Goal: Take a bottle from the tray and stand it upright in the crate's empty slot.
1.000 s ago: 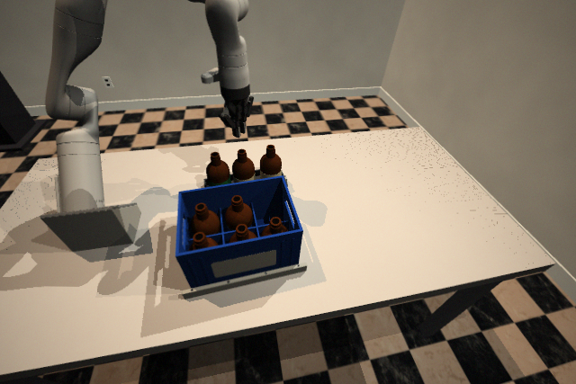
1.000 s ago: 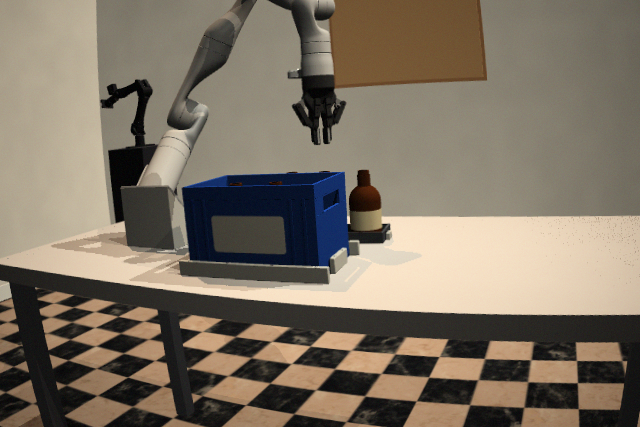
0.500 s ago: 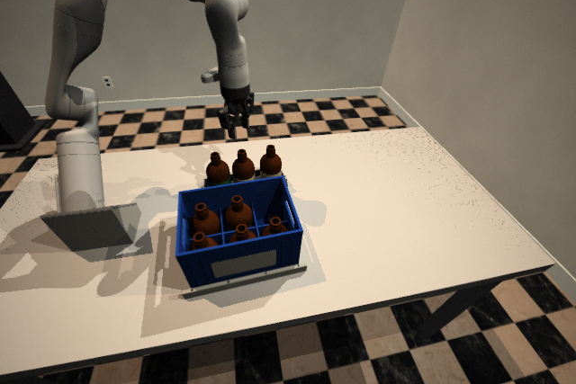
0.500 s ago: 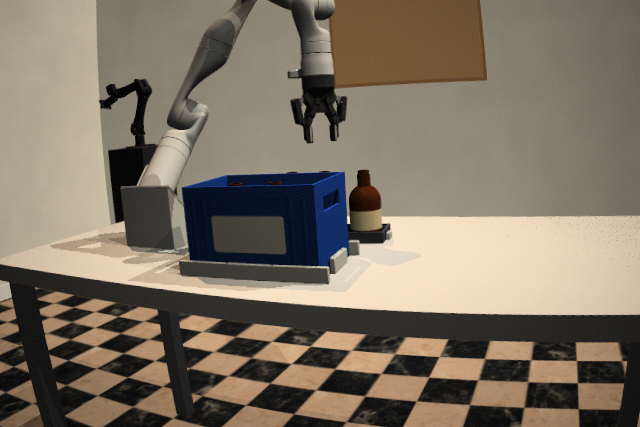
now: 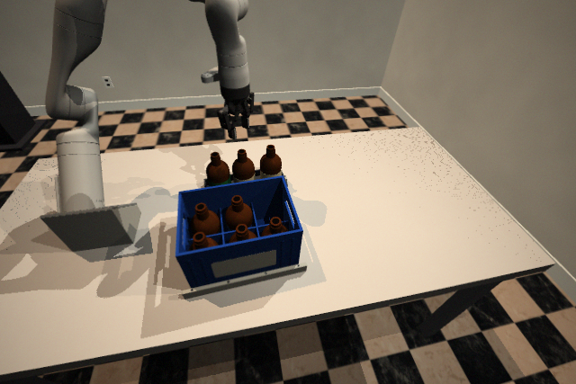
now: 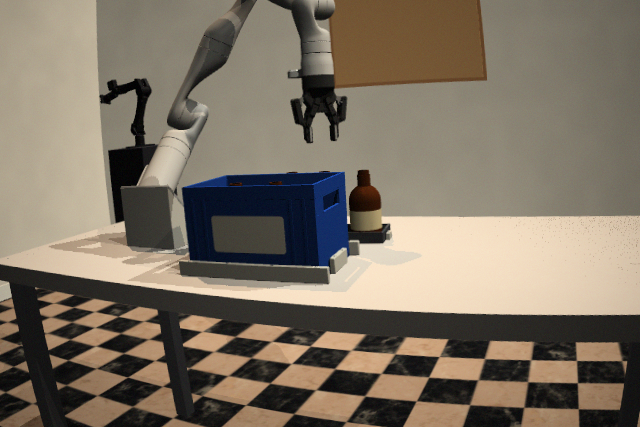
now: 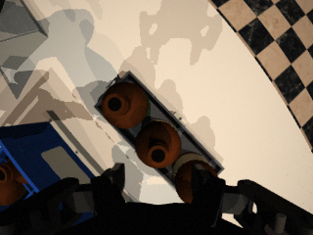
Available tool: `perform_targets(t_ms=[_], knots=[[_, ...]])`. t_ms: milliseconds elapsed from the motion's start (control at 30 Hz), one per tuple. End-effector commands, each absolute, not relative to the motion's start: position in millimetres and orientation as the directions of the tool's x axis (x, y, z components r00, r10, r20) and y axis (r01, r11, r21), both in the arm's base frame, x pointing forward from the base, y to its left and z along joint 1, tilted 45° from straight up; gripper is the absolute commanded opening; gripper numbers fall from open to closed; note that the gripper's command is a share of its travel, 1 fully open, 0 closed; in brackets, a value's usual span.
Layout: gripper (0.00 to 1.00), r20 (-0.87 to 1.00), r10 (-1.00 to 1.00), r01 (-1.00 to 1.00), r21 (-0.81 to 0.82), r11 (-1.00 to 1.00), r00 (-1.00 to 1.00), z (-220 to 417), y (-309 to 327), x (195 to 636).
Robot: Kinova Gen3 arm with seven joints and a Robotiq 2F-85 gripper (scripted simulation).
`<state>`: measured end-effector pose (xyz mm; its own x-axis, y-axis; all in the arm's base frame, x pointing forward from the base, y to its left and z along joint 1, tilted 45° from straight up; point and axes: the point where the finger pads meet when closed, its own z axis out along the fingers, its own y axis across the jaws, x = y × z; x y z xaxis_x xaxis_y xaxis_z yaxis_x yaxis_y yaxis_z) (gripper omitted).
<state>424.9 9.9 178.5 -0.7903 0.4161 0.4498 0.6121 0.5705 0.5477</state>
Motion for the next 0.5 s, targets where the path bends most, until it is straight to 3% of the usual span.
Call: perform_targets(t_ms=[0, 467], knots=[[0.64, 0.449, 0.417, 0.612, 0.548, 0.57, -0.79, 178.7, 9.3, 425.2], [0.64, 0.449, 0.417, 0.612, 0.548, 0.57, -0.79, 174.0, 14.0, 425.1]])
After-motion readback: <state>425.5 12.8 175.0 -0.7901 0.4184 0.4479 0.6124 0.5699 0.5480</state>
